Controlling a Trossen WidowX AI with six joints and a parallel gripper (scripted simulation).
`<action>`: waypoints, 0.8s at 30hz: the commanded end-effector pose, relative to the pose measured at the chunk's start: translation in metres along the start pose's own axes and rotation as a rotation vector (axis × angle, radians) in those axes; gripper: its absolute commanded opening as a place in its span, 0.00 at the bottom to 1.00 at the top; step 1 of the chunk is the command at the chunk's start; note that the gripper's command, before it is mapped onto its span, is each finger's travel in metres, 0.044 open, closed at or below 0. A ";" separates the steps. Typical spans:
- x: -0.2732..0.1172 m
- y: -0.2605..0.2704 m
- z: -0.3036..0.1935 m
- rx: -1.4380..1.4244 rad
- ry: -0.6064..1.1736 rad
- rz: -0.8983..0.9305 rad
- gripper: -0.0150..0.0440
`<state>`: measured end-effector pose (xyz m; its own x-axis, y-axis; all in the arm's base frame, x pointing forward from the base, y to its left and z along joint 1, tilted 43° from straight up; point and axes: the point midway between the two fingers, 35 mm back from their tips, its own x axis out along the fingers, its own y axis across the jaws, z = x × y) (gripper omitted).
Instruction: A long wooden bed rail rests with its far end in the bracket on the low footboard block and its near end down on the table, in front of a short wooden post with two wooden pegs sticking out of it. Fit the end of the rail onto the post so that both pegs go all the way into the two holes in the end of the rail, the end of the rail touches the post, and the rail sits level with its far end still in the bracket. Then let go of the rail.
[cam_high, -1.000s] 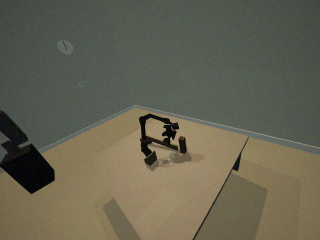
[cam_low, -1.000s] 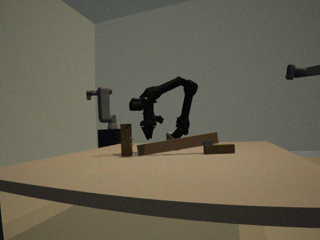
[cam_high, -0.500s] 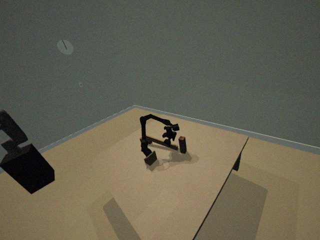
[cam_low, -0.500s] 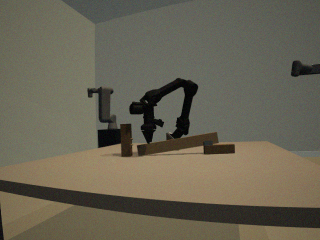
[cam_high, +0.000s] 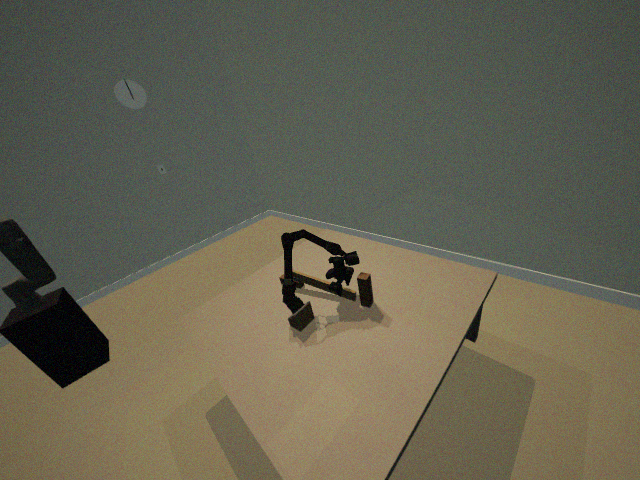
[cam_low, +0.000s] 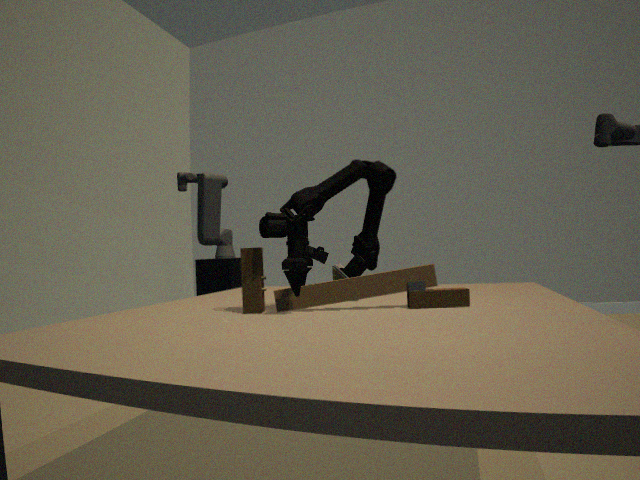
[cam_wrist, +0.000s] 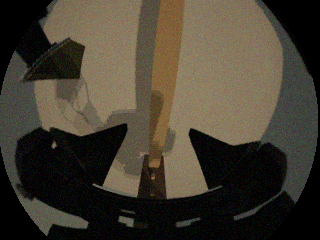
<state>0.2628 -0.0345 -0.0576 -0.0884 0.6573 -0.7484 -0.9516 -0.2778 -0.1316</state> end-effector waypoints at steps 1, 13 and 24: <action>0.007 0.001 0.001 0.008 -0.005 -0.001 1.00; 0.026 0.002 0.003 0.008 -0.007 -0.001 1.00; 0.028 0.002 0.003 0.008 -0.007 -0.001 0.64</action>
<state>0.2572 -0.0154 -0.0767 -0.0917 0.6606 -0.7451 -0.9519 -0.2778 -0.1291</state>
